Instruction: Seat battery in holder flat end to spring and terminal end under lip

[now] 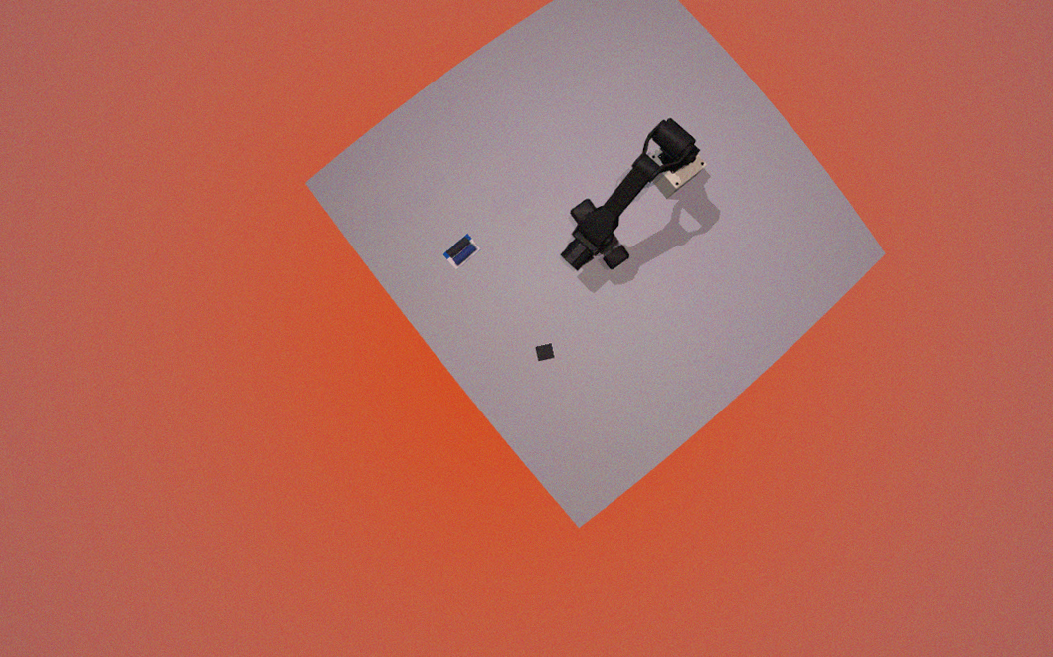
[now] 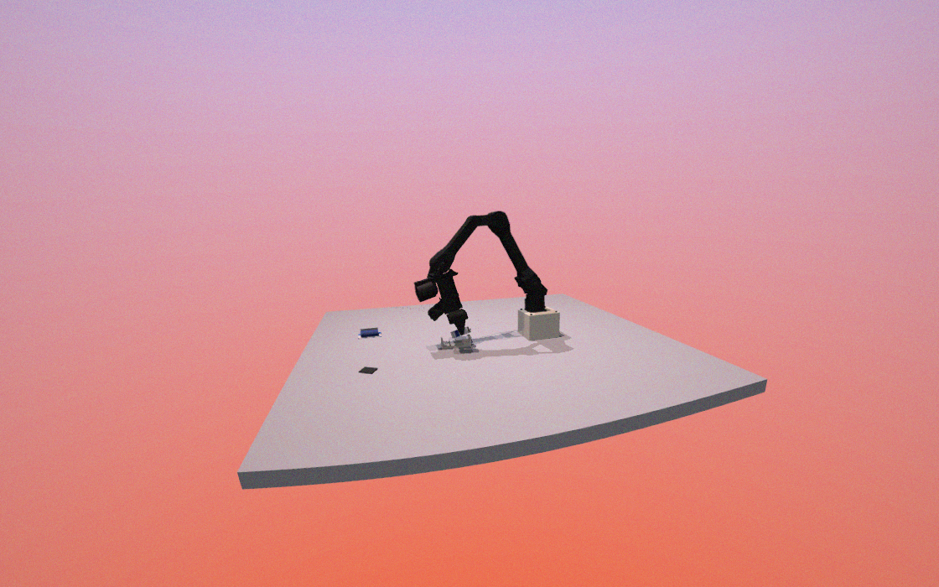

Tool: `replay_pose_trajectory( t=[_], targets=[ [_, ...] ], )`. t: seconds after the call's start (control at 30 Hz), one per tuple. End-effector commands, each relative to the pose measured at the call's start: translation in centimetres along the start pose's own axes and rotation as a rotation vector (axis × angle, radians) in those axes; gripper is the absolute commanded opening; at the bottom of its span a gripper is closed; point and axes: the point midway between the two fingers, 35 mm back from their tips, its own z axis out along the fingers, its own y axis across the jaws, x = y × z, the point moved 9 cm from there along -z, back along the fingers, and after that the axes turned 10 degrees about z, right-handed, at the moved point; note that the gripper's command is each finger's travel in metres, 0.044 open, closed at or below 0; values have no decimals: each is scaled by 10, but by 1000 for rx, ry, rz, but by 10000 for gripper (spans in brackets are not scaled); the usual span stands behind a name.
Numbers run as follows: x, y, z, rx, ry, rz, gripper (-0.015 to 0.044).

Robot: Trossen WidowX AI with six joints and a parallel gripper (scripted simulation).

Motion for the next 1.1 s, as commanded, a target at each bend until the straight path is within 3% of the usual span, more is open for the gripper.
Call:
replay_pose_trajectory(
  t=[0.0, 1.07],
  targets=[
    [-3, 1, 0, -1, 13, -2, 77],
    [-32, 7, 12, 39, 211, -4, 77]
  ],
)
